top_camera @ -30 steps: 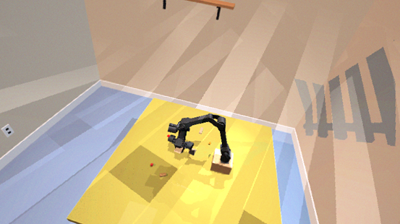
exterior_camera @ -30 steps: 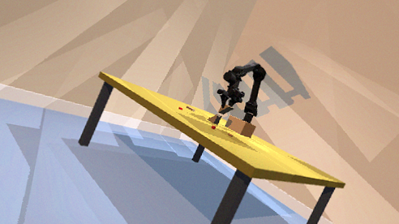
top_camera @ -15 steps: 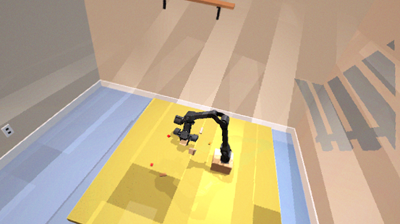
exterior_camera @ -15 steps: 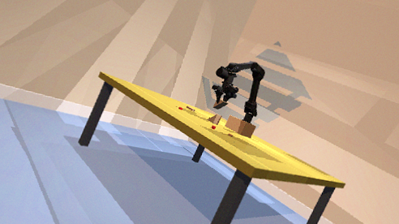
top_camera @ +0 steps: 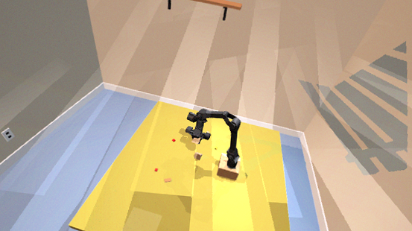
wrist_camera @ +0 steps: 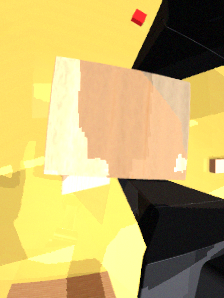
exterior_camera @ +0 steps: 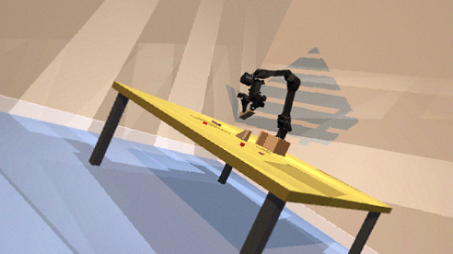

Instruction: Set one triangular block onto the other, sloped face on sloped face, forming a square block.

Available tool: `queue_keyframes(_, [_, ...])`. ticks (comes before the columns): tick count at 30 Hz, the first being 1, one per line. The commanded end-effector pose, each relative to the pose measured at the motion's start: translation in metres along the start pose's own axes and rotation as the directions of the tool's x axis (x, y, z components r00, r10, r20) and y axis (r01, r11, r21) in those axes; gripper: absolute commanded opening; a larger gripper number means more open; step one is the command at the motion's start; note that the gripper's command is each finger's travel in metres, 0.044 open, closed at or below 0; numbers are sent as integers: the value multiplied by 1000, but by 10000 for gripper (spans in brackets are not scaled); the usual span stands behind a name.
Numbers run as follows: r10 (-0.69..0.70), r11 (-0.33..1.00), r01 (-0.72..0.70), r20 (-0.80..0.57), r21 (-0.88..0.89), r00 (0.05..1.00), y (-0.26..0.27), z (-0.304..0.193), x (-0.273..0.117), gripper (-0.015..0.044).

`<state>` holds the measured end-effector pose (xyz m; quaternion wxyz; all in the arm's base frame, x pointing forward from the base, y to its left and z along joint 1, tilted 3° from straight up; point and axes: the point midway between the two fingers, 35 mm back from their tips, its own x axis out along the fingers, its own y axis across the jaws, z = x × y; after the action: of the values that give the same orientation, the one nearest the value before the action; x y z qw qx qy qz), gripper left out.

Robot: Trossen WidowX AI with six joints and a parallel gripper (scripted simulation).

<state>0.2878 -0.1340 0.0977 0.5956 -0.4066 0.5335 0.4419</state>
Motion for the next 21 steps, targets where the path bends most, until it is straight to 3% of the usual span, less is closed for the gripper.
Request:
queue_keyframes(1, [-4, 1000, 4, 3, -3, 1000, 9, -15, -7, 0])
queue_keyframes(15, [-2, 1000, 2, 7, -4, 1000, 40, -50, -21, 0])
queue_keyframes(21, [-2, 1000, 2, 7, -4, 1000, 37, -46, 0, 0])
